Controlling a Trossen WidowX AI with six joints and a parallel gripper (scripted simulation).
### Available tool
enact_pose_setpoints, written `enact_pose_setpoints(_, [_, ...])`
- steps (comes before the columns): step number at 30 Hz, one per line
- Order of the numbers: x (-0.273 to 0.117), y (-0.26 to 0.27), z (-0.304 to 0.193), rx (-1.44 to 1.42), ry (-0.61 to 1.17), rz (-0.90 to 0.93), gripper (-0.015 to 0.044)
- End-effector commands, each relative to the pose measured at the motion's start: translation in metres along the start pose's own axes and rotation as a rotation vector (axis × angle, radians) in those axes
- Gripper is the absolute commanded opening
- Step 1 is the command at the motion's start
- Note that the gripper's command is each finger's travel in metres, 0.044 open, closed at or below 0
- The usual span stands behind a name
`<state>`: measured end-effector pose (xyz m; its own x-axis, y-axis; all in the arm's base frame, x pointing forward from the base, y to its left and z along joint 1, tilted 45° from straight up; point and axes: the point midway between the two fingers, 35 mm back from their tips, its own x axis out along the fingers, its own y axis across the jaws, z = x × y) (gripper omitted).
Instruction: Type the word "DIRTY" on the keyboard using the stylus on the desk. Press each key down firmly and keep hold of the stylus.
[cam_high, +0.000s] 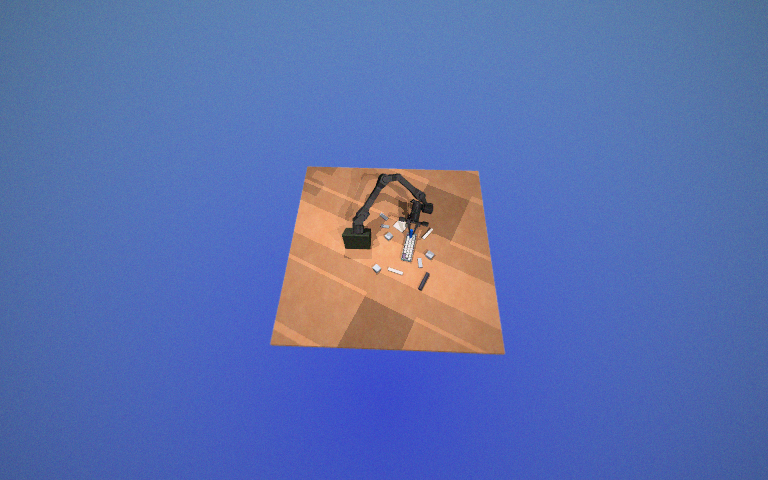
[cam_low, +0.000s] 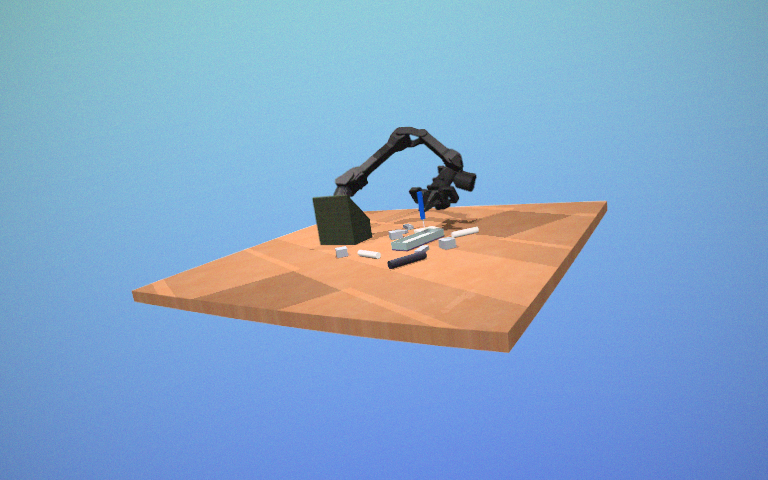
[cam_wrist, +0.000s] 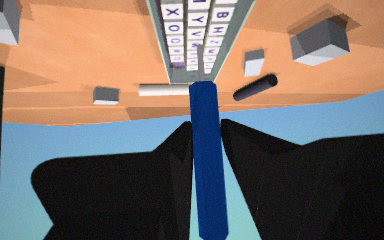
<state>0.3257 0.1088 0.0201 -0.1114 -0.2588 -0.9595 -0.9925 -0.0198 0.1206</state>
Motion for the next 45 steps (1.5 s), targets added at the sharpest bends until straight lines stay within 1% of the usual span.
enact_pose_setpoints(1, [0.008, 0.002, -0.007, 0.001, 0.002, 0.002, 0.0000])
enact_pose_setpoints(12, [0.046, 0.015, -0.034, 0.000, 0.007, 0.001, 0.0000])
enact_pose_setpoints(15, [0.050, 0.017, -0.037, 0.000, 0.007, 0.001, 0.0000])
enact_pose_setpoints(22, [0.060, 0.017, -0.021, 0.000, 0.006, 0.001, 0.0000])
enact_pose_setpoints(27, [0.061, 0.017, -0.020, 0.000, 0.006, 0.001, 0.0000])
enact_pose_setpoints(30, [0.062, 0.016, -0.019, 0.000, 0.006, 0.001, 0.0079])
enact_pose_setpoints(45, [0.066, 0.015, -0.013, 0.000, 0.006, 0.001, 0.0081])
